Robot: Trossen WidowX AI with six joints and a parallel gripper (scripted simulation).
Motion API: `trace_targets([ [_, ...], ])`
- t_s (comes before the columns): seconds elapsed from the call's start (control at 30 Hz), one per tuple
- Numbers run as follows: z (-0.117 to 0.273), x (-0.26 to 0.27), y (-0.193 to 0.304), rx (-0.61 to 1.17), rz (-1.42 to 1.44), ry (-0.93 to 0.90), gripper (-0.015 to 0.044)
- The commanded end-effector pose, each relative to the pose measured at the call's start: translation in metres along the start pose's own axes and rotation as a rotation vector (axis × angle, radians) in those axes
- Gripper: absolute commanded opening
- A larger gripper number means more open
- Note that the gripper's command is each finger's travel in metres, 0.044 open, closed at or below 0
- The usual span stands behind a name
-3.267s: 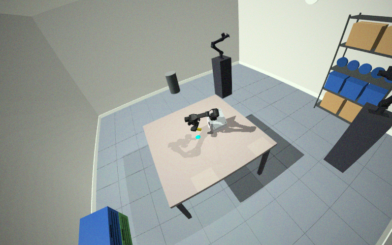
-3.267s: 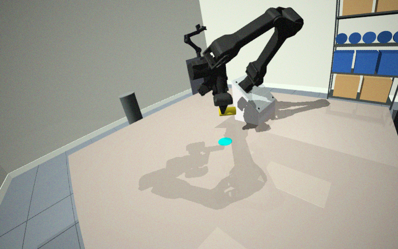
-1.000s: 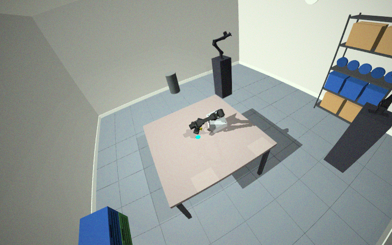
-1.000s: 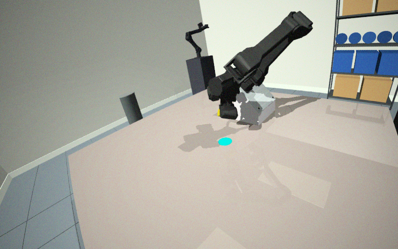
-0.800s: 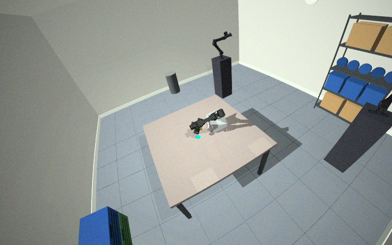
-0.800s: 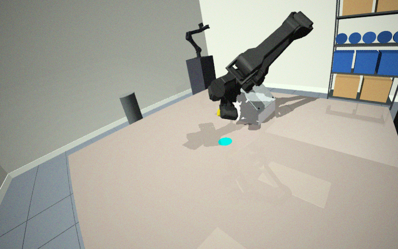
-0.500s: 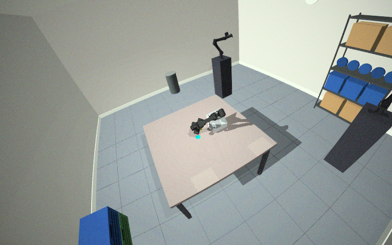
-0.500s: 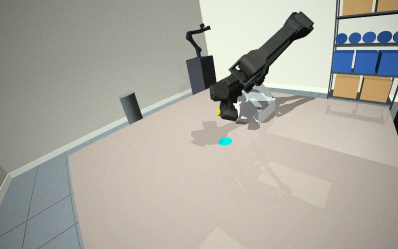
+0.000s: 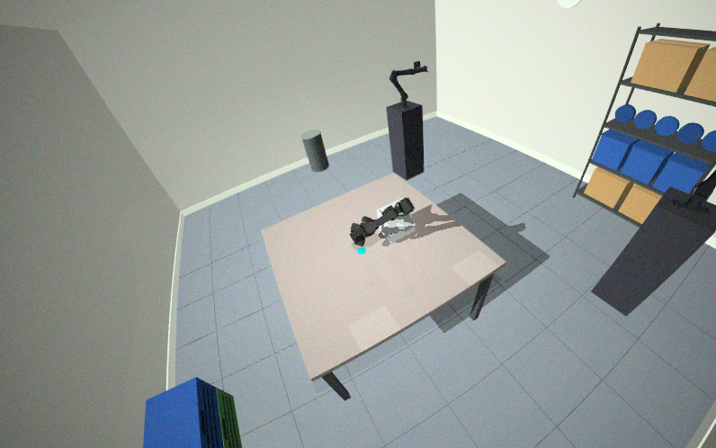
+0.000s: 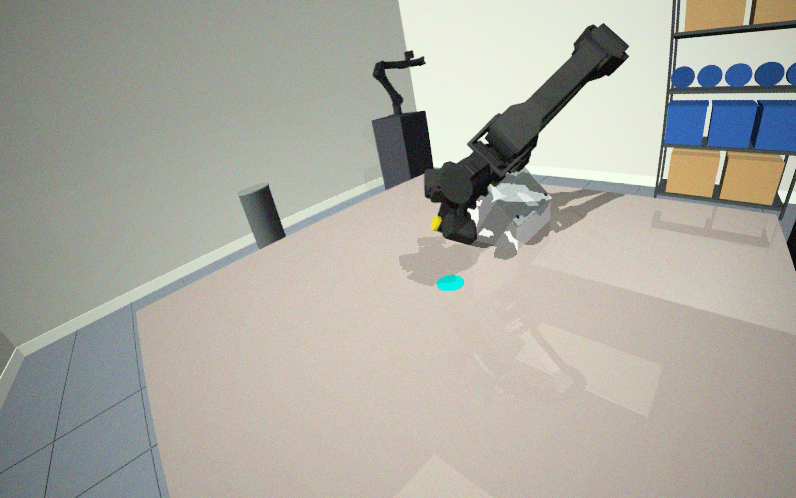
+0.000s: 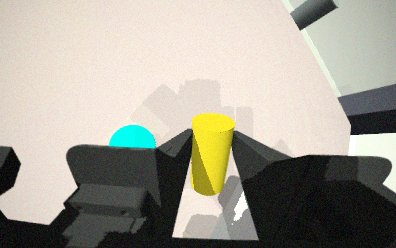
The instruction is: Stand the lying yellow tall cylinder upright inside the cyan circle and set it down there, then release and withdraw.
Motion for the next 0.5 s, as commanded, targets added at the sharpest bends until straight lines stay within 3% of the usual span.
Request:
trace_targets([
  [0.0,-0.0001,-0.0006,-0.0003,-0.031,-0.007,0.000,0.0105],
  [0.47,0.0003,-0.0004,0.0001,-0.124,-0.026,-0.013,0.0105],
])
Point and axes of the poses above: the point midway between the two fingers, 35 mm back from their tips, its own z axis back along the fingers, its own x axis across the jaws, y = z × x, the point moved 1 cm from there along z, back along the fingers, and after that the axes turned 14 degrees about -z, right-handed, at the moved point
